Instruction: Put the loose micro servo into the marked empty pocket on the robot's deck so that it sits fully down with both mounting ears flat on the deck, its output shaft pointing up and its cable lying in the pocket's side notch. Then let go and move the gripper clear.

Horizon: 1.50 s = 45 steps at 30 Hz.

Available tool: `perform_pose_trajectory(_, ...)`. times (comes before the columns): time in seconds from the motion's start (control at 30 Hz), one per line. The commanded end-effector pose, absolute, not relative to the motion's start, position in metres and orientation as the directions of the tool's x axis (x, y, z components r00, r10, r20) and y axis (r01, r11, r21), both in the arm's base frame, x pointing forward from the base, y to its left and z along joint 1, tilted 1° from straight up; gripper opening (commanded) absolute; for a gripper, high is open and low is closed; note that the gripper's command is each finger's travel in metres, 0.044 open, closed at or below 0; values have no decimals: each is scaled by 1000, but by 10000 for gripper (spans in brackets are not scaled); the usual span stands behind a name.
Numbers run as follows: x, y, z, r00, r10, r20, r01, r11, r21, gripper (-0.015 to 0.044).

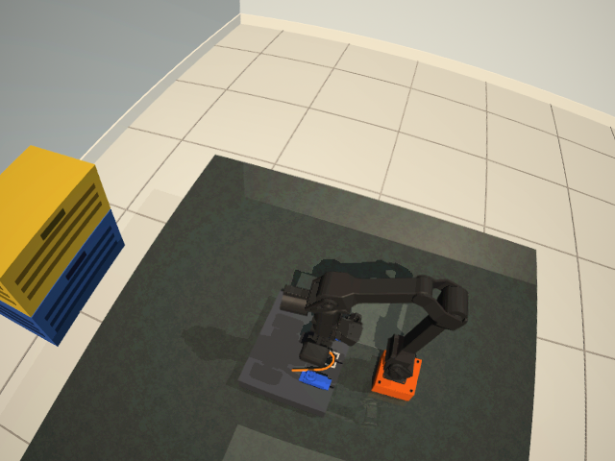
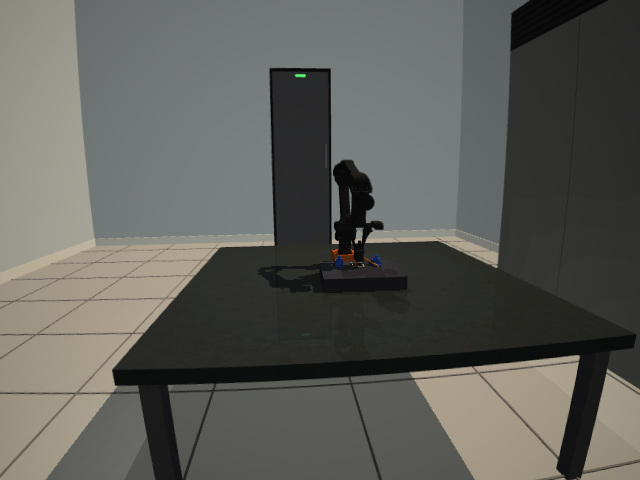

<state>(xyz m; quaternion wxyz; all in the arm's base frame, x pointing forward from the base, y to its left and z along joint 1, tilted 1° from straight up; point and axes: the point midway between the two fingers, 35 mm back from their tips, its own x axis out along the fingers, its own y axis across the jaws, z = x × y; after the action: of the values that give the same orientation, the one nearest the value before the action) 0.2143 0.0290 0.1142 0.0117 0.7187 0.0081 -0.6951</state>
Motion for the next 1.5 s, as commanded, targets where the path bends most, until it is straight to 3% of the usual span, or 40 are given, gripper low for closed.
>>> perform_pose_trajectory(0.0,200,29,115,42,-1,-999,23,-1000,2,0)
perform_pose_trajectory(0.2,182,29,114,40,-1,-999,23,-1000,2,0)
perform_pose_trajectory(1.47,184,29,83,40,-1,-999,23,-1000,2,0)
